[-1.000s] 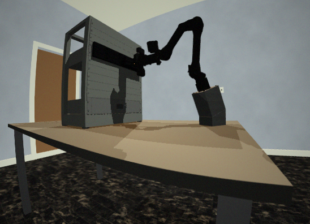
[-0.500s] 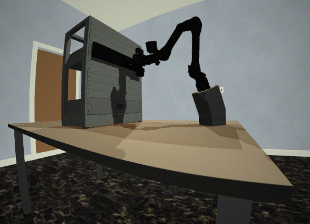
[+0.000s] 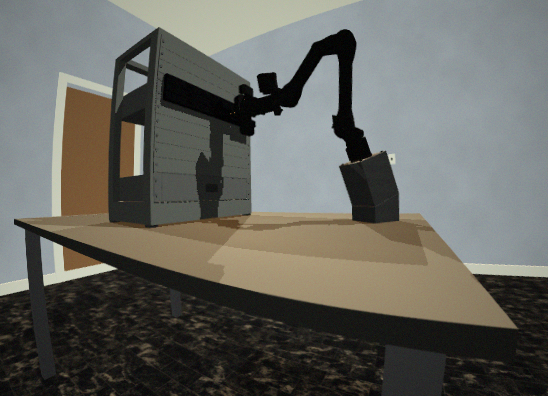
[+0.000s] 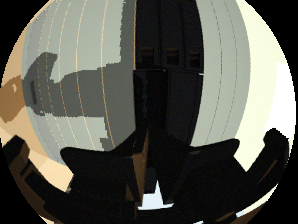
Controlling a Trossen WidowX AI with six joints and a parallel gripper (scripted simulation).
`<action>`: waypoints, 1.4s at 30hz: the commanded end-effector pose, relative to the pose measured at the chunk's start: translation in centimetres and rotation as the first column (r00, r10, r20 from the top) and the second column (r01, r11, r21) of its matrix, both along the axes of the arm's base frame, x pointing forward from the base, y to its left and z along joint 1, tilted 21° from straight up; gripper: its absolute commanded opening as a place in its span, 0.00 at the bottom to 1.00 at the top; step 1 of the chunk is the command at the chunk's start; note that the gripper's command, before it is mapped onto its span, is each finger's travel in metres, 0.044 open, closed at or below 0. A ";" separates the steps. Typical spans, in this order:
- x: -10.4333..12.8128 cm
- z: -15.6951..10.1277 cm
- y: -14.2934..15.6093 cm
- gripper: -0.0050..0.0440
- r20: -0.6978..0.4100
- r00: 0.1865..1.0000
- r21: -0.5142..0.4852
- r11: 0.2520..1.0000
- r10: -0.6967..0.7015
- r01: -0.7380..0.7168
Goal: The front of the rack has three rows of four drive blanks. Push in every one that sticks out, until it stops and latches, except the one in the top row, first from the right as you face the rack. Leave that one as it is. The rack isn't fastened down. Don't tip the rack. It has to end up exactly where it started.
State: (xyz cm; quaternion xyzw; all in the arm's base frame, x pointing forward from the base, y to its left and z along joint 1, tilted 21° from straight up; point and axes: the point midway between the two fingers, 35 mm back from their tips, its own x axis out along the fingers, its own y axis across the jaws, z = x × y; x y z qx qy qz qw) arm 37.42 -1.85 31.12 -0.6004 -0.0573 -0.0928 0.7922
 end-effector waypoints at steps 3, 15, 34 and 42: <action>-0.2 1.2 0.0 0.10 0.030 1.000 -0.002 1.000 0.001 -0.001; -0.1 1.2 0.0 0.10 0.030 1.000 -0.002 1.000 0.001 -0.001; 0.8 1.5 -0.1 0.10 0.030 1.000 -0.002 1.000 0.001 -0.001; 0.8 1.5 -0.1 0.10 0.030 1.000 -0.002 1.000 0.001 -0.001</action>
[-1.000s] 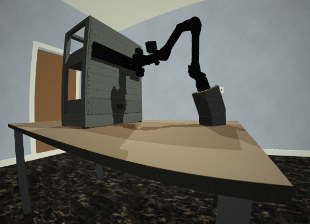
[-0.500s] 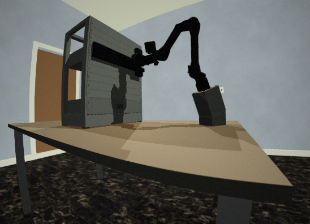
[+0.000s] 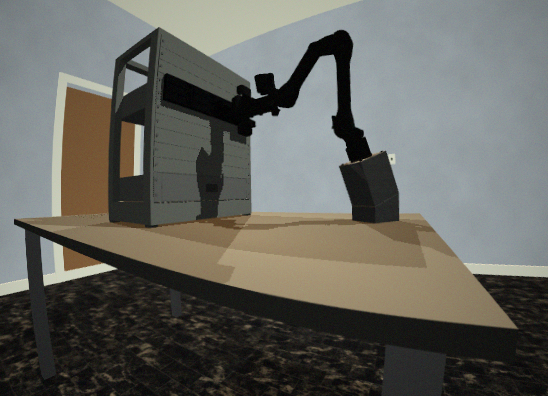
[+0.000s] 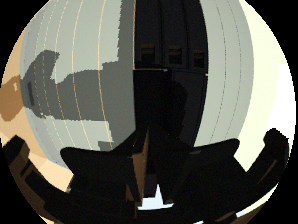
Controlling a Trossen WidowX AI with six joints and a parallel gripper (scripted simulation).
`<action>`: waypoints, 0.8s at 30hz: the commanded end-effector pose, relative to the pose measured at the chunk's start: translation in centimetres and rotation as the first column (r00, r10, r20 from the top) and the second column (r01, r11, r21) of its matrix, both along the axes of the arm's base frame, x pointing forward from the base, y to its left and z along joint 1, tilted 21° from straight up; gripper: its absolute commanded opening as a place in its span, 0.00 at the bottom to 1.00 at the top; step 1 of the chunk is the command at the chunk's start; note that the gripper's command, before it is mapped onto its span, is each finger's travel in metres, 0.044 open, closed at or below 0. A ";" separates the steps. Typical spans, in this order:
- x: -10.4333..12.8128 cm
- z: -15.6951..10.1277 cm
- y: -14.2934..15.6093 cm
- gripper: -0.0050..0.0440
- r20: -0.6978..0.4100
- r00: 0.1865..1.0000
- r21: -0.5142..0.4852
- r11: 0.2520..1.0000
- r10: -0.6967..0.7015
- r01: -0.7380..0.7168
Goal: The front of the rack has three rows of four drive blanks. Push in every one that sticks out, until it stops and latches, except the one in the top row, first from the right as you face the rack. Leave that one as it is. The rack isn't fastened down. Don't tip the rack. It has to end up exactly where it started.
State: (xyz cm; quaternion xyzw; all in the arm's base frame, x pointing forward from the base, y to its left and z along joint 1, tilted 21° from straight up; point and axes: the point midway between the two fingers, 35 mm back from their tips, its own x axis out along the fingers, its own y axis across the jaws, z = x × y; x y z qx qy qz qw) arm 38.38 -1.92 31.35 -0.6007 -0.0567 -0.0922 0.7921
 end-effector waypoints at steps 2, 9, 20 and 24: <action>-0.2 1.3 0.0 0.10 0.032 0.999 -0.002 1.000 0.001 -0.001; -0.2 1.3 0.0 0.10 0.032 0.999 -0.002 1.000 0.001 -0.001; -0.1 1.3 0.0 0.10 0.032 0.999 -0.002 1.000 0.001 -0.001; 0.1 1.4 -0.1 0.10 0.032 0.999 -0.002 1.000 0.001 -0.001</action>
